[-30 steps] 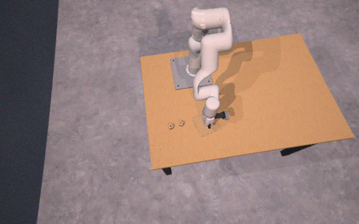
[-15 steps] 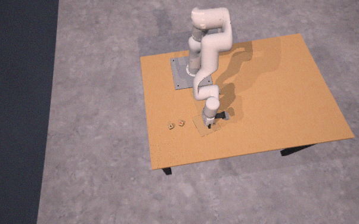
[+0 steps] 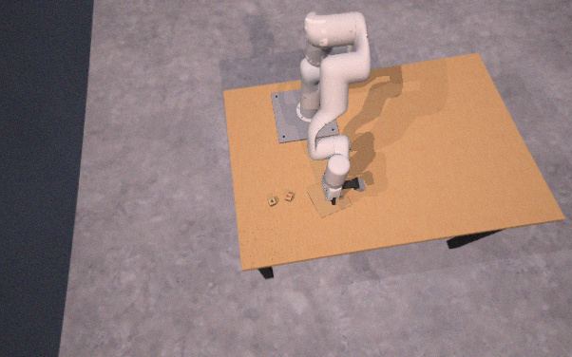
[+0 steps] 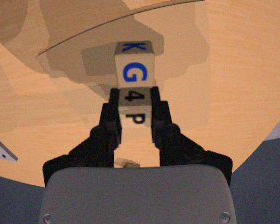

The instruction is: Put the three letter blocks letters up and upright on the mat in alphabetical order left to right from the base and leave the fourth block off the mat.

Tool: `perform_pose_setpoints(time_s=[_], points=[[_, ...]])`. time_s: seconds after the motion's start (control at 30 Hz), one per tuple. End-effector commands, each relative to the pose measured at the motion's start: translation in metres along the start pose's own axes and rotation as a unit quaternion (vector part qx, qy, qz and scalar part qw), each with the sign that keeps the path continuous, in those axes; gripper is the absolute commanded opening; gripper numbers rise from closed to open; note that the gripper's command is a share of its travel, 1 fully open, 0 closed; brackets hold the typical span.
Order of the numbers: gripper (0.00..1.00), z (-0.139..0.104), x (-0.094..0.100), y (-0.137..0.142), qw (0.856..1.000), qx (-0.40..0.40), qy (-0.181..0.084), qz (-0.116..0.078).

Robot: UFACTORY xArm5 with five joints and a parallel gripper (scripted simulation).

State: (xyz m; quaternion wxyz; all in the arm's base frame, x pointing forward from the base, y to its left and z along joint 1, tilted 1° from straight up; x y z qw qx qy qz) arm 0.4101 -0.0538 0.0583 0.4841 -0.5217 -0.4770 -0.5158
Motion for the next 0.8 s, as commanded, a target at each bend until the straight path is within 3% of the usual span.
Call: perform_pose_setpoints(time_s=[0.0,0.77], points=[[0.21,-0.0001,0.0009,0.0012,1.0,0.0,0.0,-0.002],[0.21,-0.0002,-0.0024,0.0011,1.0,0.0,0.0,-0.002]])
Point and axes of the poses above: the point where the finger pads meet when closed, its own x axis back along the fingers, its own y axis across the jaws, z = x × y, the point moved 4 cm from there along x, back along the fingers, and after that the axes turned 3 degrees about x, right-handed, at the moved point
